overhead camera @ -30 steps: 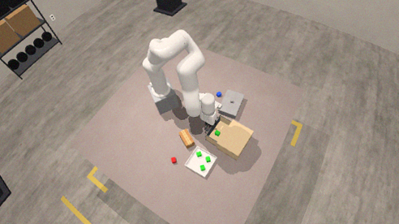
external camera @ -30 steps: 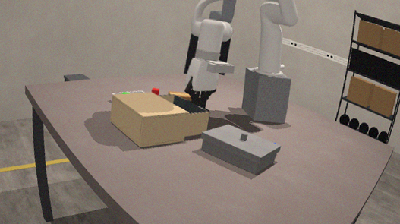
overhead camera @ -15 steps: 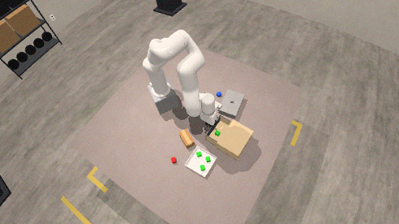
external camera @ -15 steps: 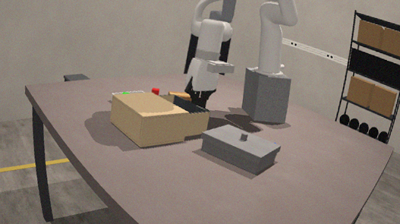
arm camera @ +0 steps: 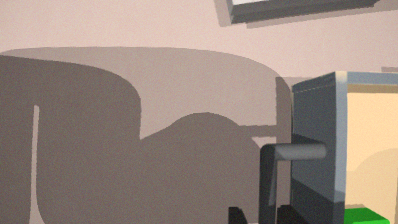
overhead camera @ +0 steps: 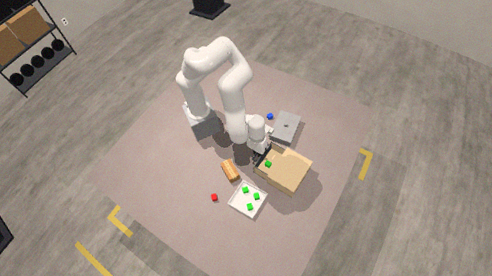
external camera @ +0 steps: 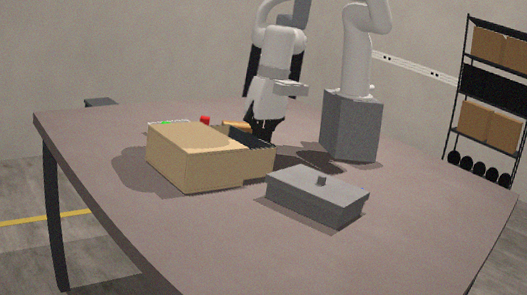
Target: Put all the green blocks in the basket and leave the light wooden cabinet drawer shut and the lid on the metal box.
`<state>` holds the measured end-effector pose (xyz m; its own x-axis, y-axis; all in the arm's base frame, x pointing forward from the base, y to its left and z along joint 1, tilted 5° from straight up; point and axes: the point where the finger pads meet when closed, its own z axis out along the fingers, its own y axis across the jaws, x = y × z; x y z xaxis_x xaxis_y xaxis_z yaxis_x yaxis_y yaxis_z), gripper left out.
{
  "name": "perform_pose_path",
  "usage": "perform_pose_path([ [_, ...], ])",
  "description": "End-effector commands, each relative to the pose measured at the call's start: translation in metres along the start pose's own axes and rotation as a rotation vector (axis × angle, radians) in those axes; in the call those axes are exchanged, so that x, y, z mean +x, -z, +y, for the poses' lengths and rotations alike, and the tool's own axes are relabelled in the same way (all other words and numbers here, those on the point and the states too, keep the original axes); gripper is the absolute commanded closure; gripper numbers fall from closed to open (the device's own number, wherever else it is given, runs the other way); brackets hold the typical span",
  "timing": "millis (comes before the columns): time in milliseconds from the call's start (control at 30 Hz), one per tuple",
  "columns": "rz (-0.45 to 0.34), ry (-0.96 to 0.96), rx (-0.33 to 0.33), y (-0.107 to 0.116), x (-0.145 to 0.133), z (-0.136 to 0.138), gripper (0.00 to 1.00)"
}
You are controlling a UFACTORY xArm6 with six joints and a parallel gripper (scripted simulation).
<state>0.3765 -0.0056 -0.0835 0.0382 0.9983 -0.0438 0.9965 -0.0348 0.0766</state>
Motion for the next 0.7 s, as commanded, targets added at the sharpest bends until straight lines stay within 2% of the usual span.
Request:
perform_pose_path([
  [0,0.0,0.0,-0.003,0.003,0.0,0.001,0.76],
  [300,0.0,0.0,-0.003,0.009,0.0,0.001,0.76],
  [667,0.0,0.0,-0.003,0.029,0.0,0.001,0.76],
])
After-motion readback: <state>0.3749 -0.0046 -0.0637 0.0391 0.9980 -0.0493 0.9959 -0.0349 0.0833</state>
